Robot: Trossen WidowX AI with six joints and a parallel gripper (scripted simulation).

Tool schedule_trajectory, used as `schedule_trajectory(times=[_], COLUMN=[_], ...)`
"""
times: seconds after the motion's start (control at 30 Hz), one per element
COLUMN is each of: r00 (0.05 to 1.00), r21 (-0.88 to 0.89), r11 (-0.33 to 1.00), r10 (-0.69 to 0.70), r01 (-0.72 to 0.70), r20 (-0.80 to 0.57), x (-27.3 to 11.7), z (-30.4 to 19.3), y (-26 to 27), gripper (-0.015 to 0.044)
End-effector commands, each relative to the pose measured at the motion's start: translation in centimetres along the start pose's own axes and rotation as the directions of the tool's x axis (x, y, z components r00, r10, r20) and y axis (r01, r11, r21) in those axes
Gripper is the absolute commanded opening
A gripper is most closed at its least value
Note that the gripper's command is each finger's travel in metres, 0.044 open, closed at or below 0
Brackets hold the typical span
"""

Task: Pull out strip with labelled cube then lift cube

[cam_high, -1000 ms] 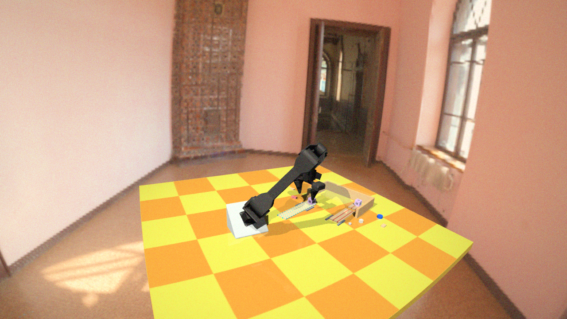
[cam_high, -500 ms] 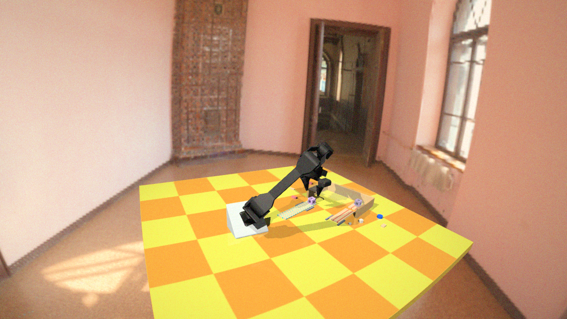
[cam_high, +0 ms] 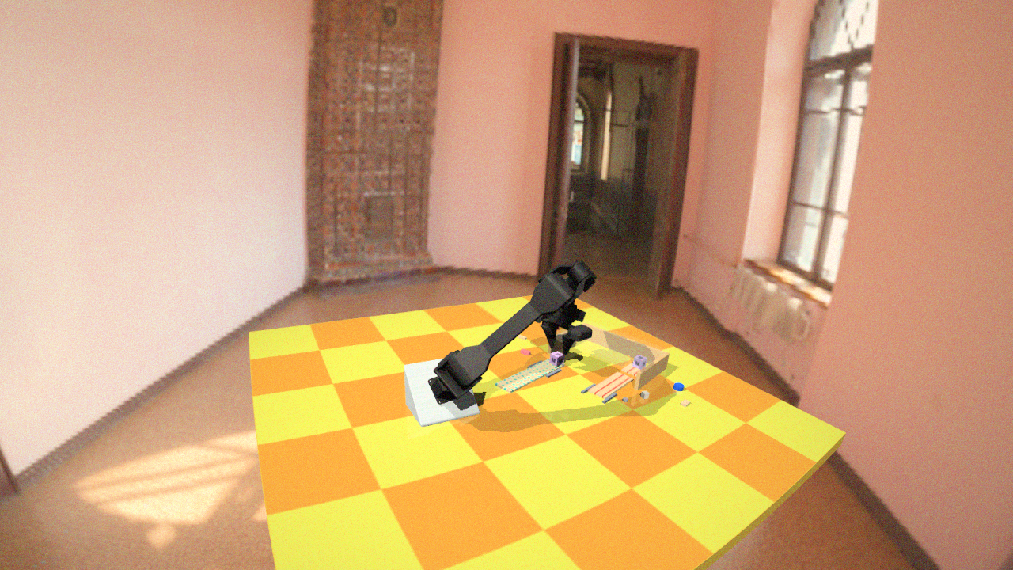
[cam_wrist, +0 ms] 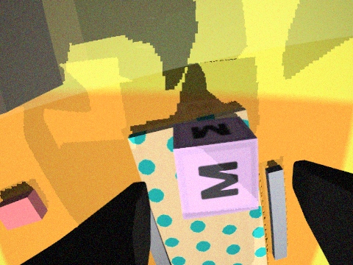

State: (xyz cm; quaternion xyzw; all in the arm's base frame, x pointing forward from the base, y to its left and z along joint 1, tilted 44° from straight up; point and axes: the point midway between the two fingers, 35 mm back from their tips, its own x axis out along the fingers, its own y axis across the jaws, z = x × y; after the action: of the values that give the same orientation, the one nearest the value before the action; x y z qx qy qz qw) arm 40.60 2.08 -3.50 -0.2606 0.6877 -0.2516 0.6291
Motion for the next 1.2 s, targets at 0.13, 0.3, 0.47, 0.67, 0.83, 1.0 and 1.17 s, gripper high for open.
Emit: schedule_trajectory(times=[0.13,0.3,0.47,0.67,0.83,1.0,1.17], r00=[1.0,1.0,1.0,1.0,1.0,1.0,1.0], r21=[-0.008,-0.008,-0.008,-0.008,-0.001,-0.001,-0.001], r11=[1.0,1.0,1.0,1.0,1.0,1.0,1.0], r10=[-0.006,-0.006,-0.007,-0.007,-0.003,-0.003,-0.003], r01=[0.006,0.006,0.007,0.007,0.003,0.003,0.003], r20=[-0.006,-0.006,-0.007,-0.007,-0.003,-0.003,-0.003], x=[1.5,2.3,3.1,3.4,3.2,3.2,3.2], z=[-0.2,-0.3,-0.3,-0.3,-0.2,-0.2,-0.2], y=[0.0,0.0,0.0,0.0,0.0,0.0,0.0], gripper=[0.025,0.025,0.025,0.025,0.0198,0.0125,0.0053])
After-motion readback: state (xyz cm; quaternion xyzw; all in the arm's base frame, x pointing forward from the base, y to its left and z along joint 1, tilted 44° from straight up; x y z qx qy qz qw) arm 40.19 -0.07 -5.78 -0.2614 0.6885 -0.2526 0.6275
